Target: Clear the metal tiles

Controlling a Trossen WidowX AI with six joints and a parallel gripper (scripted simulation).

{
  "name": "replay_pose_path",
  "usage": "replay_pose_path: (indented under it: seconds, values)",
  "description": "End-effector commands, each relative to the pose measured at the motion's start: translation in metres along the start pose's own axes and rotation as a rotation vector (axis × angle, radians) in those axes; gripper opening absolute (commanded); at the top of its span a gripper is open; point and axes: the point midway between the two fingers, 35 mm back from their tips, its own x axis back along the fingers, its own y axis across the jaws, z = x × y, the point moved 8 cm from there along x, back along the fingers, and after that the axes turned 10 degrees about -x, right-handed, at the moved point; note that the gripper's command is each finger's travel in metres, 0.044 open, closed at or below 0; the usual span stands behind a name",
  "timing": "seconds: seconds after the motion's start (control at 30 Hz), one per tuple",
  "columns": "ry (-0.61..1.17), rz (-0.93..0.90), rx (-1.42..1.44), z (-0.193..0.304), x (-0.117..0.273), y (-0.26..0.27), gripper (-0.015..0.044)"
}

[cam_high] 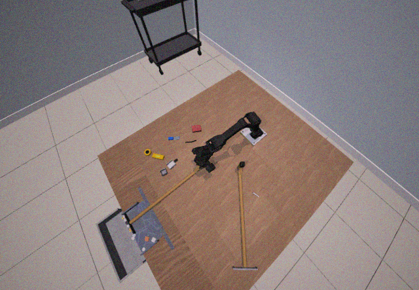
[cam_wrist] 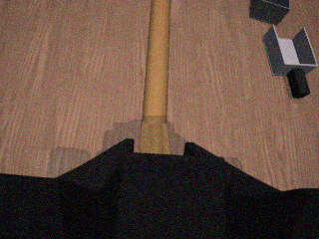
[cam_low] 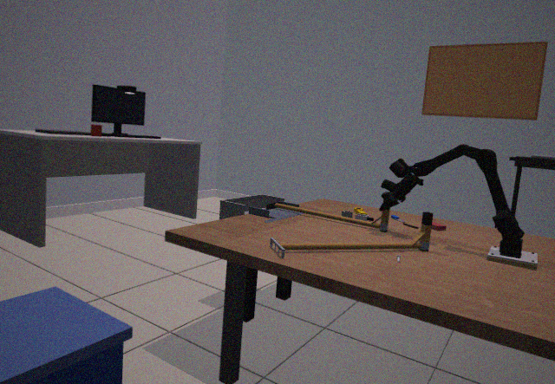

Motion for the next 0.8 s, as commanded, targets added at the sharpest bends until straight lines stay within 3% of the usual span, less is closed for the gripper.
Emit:
replay_pose_path:
  seconds: [0.0,0.77]
  values:
    - [-0.016,0.002,-0.002,-0.009,-0.003,0.0009,0.0]
    - [-0.008,-0.001,0.0,-0.0086,-0.0064,0.0011,0.0]
